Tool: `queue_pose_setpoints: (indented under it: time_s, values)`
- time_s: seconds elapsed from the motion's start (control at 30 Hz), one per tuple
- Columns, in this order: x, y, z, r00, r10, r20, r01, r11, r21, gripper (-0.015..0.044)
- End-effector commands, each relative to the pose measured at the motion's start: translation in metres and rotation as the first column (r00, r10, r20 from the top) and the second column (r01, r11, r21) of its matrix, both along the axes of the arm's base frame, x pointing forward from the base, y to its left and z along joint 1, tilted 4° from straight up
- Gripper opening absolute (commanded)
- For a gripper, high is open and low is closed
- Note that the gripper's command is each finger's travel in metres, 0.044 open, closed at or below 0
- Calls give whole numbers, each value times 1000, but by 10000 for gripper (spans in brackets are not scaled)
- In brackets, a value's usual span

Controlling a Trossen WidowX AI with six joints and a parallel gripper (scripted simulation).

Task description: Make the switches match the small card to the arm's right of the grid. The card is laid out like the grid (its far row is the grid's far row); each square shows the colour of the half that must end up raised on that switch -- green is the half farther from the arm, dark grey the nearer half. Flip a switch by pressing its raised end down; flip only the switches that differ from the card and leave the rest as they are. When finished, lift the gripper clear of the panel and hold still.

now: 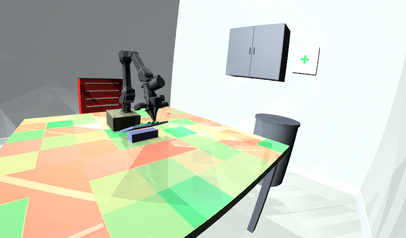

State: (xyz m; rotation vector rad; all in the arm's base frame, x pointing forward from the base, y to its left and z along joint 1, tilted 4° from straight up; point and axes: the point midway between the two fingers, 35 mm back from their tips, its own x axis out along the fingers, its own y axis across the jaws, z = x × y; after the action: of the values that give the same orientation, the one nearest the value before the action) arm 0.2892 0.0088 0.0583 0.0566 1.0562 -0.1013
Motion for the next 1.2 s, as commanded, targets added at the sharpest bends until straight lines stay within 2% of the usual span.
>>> queue_pose_setpoints:
  time_s: [0.0, 0.57, 0.77, 0.93, 1.17]
  values:
    - [1, 0, 0, 1000, 5, 2, -5, 1000, -1, 0]
    - [2, 0, -2, 1000, 5, 3, -5, 1000, -1, 0]
    - [-26, 3, 53, 1000, 5, -24, -5, 1000, 2, 0]
    - [-28, 3, 56, 1000, 5, -25, -5, 1000, 2, 0]
    - [-32, -47, 55, 999, 5, -34, -5, 1000, 1, 0]
